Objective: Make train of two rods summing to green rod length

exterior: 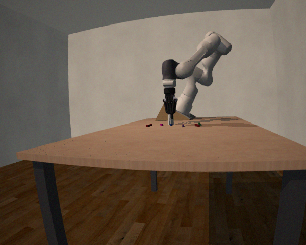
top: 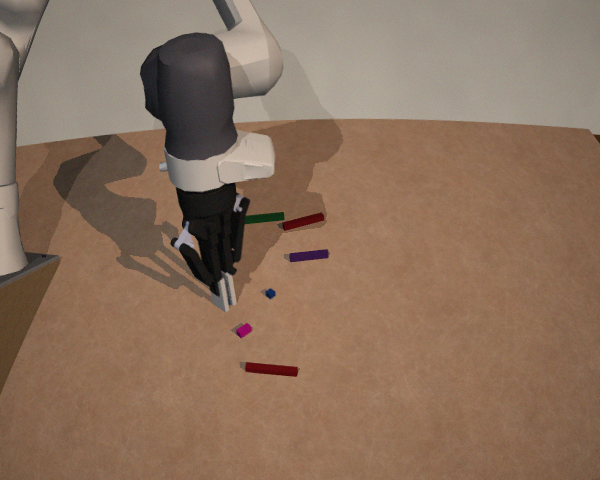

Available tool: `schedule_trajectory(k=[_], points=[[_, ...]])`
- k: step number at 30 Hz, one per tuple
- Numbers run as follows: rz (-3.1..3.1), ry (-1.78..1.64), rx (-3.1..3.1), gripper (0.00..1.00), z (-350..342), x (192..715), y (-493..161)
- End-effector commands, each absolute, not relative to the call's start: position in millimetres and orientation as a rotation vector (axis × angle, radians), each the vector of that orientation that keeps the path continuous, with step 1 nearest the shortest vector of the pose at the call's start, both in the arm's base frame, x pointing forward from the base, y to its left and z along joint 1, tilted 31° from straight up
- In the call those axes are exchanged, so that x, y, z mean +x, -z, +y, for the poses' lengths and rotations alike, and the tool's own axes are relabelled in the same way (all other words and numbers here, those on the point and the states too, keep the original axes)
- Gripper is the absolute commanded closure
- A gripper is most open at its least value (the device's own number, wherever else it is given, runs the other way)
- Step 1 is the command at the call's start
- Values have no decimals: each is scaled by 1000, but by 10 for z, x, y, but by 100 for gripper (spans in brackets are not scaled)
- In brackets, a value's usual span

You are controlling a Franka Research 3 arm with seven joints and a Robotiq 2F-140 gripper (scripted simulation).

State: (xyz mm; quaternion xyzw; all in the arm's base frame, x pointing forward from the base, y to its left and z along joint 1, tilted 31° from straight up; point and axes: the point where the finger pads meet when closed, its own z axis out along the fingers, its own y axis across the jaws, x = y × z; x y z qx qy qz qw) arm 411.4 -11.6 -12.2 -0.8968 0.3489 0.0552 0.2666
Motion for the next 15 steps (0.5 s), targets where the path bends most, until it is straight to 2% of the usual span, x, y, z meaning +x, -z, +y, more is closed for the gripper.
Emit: schedule_trajectory(k=[1,15], points=[[941,-144,-2424,97,-125,4127,124],[941,-144,-2424,97,-363,4085,-270]])
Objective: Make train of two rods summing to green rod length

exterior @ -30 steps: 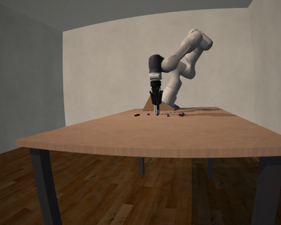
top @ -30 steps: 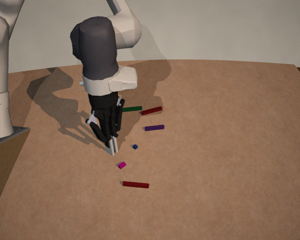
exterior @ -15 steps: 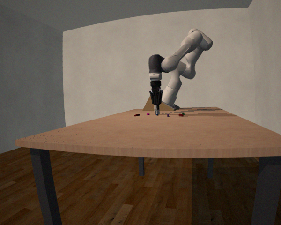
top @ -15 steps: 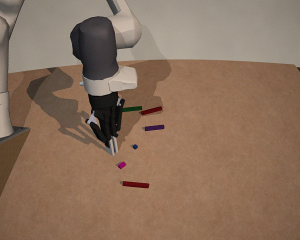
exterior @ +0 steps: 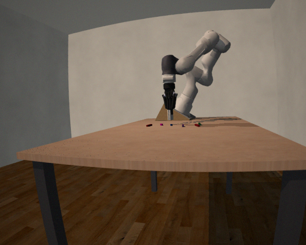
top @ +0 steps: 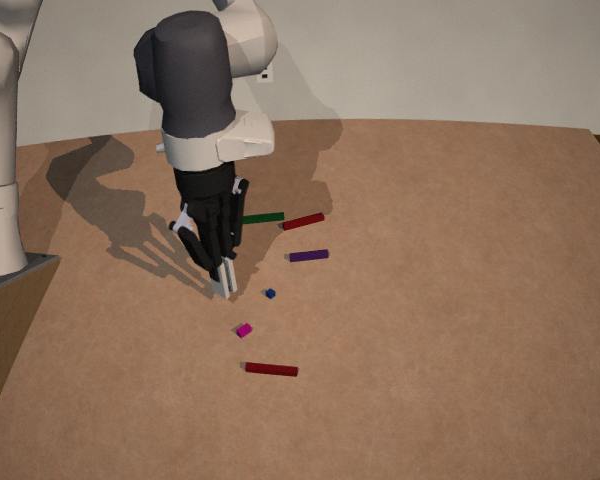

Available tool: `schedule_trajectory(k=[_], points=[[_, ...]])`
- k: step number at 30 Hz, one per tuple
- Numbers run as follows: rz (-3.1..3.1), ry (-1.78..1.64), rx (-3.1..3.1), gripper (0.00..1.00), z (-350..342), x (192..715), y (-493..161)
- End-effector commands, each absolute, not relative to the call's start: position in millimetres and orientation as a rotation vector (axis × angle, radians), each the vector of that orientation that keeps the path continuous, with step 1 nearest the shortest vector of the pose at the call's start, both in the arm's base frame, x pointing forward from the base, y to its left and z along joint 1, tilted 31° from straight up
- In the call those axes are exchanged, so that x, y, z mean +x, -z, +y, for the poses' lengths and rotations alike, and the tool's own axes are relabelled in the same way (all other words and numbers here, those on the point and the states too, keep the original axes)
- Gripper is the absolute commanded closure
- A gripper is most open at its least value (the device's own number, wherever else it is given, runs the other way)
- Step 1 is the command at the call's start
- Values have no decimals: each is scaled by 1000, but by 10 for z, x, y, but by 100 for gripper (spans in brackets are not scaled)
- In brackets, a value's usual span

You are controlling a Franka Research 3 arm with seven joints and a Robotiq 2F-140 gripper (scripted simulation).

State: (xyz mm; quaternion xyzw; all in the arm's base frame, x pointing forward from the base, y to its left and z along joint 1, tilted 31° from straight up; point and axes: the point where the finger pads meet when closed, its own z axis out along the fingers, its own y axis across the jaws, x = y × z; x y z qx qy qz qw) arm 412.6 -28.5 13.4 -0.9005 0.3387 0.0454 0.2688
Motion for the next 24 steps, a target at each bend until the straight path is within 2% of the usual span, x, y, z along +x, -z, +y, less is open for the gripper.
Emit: schedule_trajectory(k=[1,9,21,24], points=[[941,-144,-2424,97,-403,4078,-336],[941,-144,-2424,97,-630,4039,-713],[942,-144,-2423,97,-643,4045,-729],[1008,-162,-2398,97,-791,4328,-703]])
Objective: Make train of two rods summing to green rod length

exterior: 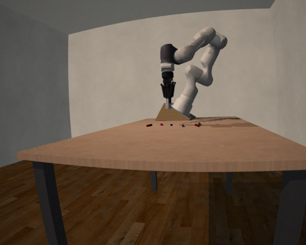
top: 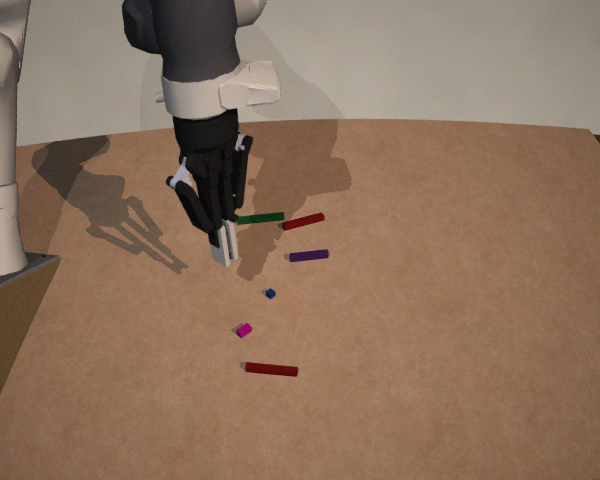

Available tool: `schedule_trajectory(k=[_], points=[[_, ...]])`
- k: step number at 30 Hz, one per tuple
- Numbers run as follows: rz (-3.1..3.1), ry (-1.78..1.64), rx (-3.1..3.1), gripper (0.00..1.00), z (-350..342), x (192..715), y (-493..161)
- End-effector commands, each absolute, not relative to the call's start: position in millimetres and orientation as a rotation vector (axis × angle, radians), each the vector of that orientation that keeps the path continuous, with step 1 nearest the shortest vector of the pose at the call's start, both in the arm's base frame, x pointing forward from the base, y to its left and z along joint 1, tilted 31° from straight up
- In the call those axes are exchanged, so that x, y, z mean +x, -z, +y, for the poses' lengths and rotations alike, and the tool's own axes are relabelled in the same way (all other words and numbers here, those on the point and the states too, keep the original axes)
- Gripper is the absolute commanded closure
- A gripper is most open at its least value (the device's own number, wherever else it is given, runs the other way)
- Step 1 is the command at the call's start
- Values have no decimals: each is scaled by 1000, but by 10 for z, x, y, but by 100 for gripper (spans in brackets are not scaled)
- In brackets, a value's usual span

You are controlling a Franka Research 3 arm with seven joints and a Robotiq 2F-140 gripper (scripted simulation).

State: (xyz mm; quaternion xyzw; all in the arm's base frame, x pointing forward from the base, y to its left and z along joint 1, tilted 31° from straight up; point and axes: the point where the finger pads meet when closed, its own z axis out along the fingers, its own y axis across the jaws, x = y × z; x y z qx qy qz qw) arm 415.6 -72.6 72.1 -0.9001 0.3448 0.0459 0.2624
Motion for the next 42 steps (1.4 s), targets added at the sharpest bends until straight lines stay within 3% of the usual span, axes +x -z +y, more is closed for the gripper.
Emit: schedule_trajectory(k=[1,9,27,42], points=[[1049,-174,-2382,97,-882,4503,-676],[1191,-218,-2321,97,-1197,5102,-511],[1192,-219,-2321,97,-1182,5111,-478],[1192,-219,-2321,97,-936,5155,-69]])
